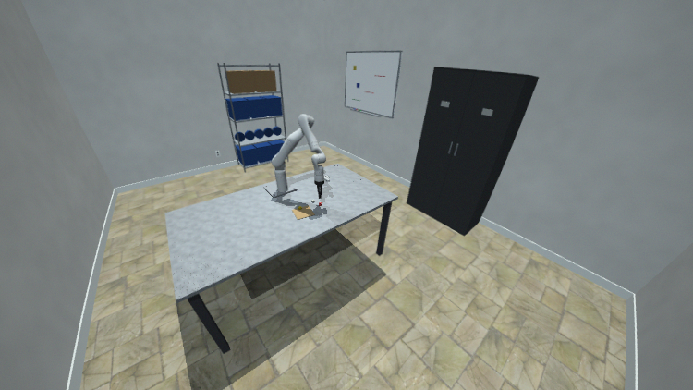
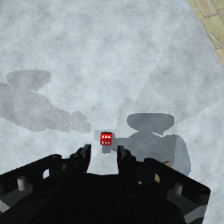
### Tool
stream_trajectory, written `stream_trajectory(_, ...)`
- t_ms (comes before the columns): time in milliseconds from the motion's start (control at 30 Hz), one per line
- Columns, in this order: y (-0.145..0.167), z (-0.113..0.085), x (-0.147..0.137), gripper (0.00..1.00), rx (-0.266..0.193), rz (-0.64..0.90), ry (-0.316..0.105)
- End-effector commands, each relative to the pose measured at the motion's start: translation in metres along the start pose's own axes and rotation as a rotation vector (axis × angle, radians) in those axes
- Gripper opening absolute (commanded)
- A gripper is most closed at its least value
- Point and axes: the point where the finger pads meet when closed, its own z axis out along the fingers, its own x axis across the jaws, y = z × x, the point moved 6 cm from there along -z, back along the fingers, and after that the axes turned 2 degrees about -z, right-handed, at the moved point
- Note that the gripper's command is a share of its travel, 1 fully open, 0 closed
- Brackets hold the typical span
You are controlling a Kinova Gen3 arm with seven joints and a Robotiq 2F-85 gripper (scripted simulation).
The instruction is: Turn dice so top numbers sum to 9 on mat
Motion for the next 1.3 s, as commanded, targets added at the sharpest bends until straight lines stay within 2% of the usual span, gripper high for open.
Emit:
stream_trajectory(0,-0.0003,-0.0006,0.0002,0.35,0.001,0.000,0.001)
stream_trajectory(900,-0.0003,-0.0001,0.0002,0.35,0.001,0.000,0.001)
stream_trajectory(1267,-0.0003,0.0067,0.0003,0.35,0.001,-0.001,0.001)
